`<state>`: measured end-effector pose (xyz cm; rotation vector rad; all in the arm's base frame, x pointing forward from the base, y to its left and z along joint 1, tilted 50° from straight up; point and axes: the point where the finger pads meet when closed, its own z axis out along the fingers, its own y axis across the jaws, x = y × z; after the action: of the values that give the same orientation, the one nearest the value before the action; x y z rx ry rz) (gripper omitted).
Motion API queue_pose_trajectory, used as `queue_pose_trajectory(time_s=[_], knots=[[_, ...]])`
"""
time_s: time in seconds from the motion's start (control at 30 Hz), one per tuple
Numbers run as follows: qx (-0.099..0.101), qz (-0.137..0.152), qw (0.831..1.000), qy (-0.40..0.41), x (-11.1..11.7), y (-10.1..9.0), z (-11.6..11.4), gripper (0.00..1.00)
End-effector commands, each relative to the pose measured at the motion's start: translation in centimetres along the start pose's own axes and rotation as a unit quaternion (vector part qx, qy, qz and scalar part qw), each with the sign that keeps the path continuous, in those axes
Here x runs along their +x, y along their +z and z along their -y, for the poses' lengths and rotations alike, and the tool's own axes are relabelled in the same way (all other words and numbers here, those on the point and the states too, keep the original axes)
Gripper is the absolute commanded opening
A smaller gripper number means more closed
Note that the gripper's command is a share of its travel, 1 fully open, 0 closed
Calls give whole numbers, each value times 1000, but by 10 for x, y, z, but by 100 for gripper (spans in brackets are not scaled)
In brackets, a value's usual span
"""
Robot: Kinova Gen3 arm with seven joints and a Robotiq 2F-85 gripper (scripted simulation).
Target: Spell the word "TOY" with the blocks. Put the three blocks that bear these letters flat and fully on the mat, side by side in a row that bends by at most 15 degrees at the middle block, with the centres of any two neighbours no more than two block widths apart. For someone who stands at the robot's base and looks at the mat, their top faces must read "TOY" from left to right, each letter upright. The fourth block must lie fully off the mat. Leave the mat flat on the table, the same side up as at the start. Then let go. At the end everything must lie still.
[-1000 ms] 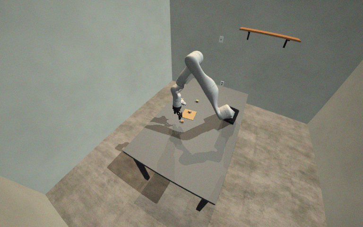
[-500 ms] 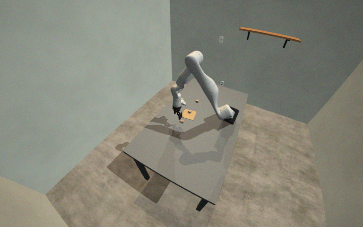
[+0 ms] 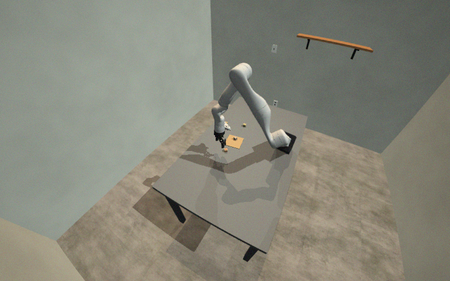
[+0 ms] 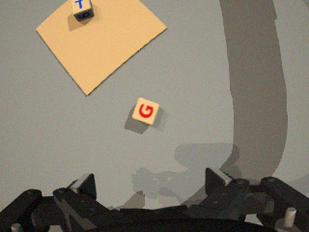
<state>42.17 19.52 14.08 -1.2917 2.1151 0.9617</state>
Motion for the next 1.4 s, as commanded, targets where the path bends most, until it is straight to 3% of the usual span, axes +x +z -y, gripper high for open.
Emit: queue_pose_trajectory(time_s=[0.0, 0.33, 0.37, 0.7, 0.73, 1.0, 1.03, 1.3, 1.33, 1.37], knots=[[1, 0, 1000, 0, 0, -1, 1, 100], [1, 1, 1000, 0, 8, -2, 8, 100], [2, 2, 1000, 0, 18, -3, 16, 100], [2, 2, 1000, 0, 18, -3, 16, 100], [3, 2, 1000, 1, 31, -4, 27, 100], [3, 2, 1000, 1, 31, -4, 27, 100], [3, 3, 1000, 1, 48, -5, 38, 100], [3, 3, 1000, 1, 48, -5, 38, 100], [4, 3, 1000, 1, 67, -6, 50, 100], [4, 3, 1000, 1, 67, -6, 50, 100]])
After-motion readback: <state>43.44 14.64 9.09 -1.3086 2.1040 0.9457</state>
